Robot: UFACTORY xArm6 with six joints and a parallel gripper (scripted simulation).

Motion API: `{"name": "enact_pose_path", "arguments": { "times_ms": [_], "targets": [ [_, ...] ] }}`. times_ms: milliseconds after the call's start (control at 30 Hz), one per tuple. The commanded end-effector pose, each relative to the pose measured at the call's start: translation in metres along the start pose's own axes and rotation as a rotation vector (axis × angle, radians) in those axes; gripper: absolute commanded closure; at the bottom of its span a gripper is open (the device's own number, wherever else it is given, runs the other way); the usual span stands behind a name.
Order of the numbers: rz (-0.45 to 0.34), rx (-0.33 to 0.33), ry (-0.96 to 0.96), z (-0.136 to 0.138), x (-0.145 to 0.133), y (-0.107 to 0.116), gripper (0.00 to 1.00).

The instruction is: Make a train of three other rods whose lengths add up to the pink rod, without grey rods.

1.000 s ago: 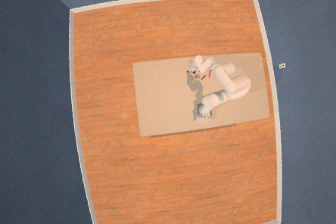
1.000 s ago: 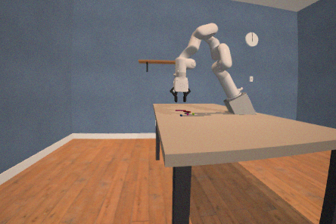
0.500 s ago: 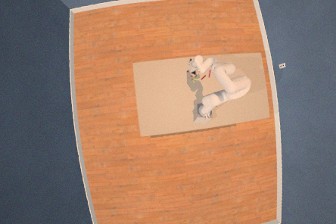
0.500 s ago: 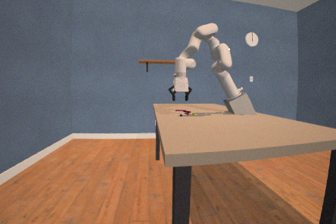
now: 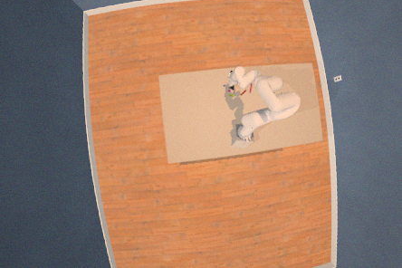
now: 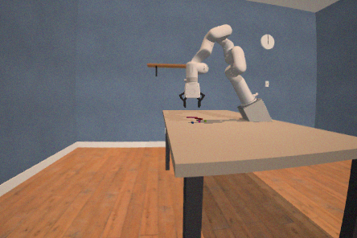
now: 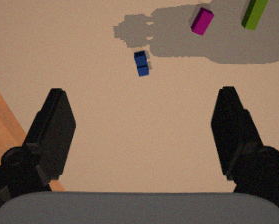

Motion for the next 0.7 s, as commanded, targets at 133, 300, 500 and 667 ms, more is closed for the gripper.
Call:
{"name": "enact_pose_path", "arguments": {
  "times_ms": [133,300,500,667],
  "targets": [
    [-0.004,-0.004,-0.298,0.004,0.019,-0.003,0.00],
    [-0.006,-0.009,-0.451,0.007,0.030,-0.005,0.00],
    [-0.007,-0.014,-0.637,0.011,0.042,-0.007,0.00],
    [-0.008,-0.017,-0.800,0.014,0.052,-0.009,0.00]
  ]
}}
Point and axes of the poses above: the point where the finger pads meet when closed, its own y axis back along the fingers, its own z axis across the jaws, x = y × z, the point moved 9 cm from there along y, back along the fingers, and after that the axes turned 4 degrees about -y, right-handed, at the moved point
